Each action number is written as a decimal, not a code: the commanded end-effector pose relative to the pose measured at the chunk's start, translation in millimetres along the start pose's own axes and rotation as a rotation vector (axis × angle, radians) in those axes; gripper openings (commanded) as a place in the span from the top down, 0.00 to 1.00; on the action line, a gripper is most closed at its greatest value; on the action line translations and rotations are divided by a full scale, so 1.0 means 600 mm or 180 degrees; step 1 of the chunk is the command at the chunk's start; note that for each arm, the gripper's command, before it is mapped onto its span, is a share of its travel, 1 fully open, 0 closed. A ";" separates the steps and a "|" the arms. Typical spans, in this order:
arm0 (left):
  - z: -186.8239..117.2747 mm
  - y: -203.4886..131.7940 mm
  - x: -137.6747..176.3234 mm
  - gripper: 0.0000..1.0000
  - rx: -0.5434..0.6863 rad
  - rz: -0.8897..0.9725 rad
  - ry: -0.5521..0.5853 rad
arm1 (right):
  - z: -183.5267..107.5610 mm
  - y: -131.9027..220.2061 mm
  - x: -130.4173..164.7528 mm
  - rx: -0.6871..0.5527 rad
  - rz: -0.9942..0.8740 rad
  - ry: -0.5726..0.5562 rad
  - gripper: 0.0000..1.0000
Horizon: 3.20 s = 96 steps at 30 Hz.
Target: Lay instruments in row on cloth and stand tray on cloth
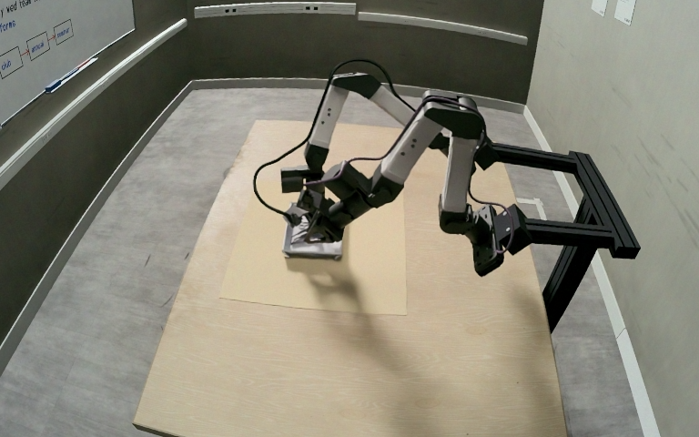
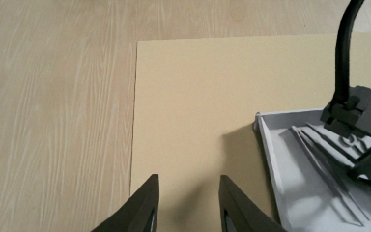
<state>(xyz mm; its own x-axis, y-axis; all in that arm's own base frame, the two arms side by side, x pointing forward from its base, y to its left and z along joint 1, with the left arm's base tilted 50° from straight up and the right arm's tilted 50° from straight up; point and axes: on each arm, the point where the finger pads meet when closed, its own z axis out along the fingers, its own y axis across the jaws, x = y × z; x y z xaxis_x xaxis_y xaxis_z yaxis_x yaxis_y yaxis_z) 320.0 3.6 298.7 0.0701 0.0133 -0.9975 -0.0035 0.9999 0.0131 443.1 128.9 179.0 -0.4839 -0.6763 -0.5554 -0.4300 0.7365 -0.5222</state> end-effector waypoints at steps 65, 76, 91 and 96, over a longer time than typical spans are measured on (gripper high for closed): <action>-0.002 0.002 -0.009 0.67 -0.0008 0.0000 -0.0050 | -0.116 0.019 0.008 -0.0059 -0.0062 0.0098 1.00; -0.002 0.002 -0.009 0.67 -0.0008 0.0000 -0.0050 | -0.108 0.060 0.037 0.0067 0.1189 -0.0278 1.00; -0.002 0.002 -0.009 0.67 -0.0008 0.0000 -0.0050 | -0.071 0.148 0.146 0.0009 0.2077 -0.0213 1.00; -0.002 0.002 -0.009 0.67 -0.0008 0.0000 -0.0050 | -0.066 0.166 0.173 -0.0004 0.2228 -0.0166 1.00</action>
<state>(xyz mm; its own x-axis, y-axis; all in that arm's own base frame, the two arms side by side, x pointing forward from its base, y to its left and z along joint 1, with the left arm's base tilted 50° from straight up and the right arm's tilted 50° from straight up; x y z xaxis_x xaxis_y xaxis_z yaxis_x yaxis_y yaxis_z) 320.0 3.6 298.7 0.0701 0.0133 -0.9975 -0.0035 0.9999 0.0131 314.0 124.2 77.0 -0.6772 -0.1369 -0.7230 -0.0795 0.9904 -0.1131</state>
